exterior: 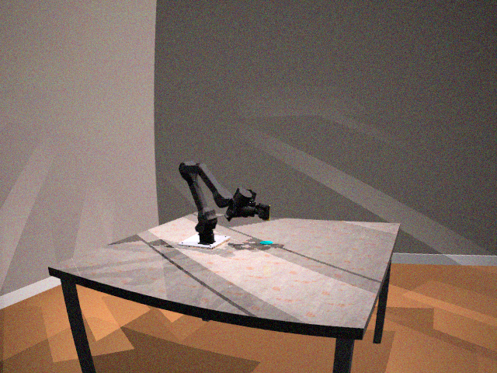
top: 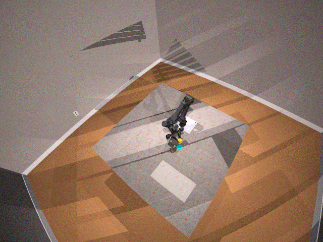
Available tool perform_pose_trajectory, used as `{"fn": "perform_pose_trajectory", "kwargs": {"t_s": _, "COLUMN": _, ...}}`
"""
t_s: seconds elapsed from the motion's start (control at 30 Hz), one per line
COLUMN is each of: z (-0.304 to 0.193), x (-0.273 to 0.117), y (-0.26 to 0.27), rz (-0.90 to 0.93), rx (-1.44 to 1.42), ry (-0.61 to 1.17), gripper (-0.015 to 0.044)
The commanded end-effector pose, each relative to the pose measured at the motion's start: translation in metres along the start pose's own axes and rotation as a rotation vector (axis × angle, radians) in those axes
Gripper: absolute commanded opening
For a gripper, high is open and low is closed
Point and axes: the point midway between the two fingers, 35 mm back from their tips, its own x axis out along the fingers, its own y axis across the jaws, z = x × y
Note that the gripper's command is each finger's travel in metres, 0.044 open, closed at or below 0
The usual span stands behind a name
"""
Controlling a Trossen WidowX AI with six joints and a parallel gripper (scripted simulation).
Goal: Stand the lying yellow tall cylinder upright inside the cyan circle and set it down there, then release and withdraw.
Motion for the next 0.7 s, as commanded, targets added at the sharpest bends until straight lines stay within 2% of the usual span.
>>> {"fn": "perform_pose_trajectory", "kwargs": {"t_s": 0.0, "z": 0.002, "x": -0.001, "y": 0.002, "rz": 0.005, "rx": -0.007, "ry": -0.011, "gripper": 0.0105}}
{"fn": "perform_pose_trajectory", "kwargs": {"t_s": 0.67, "z": -0.013, "x": 0.001, "y": -0.002, "rz": 0.005, "rx": -0.007, "ry": -0.011, "gripper": 0.0105}}
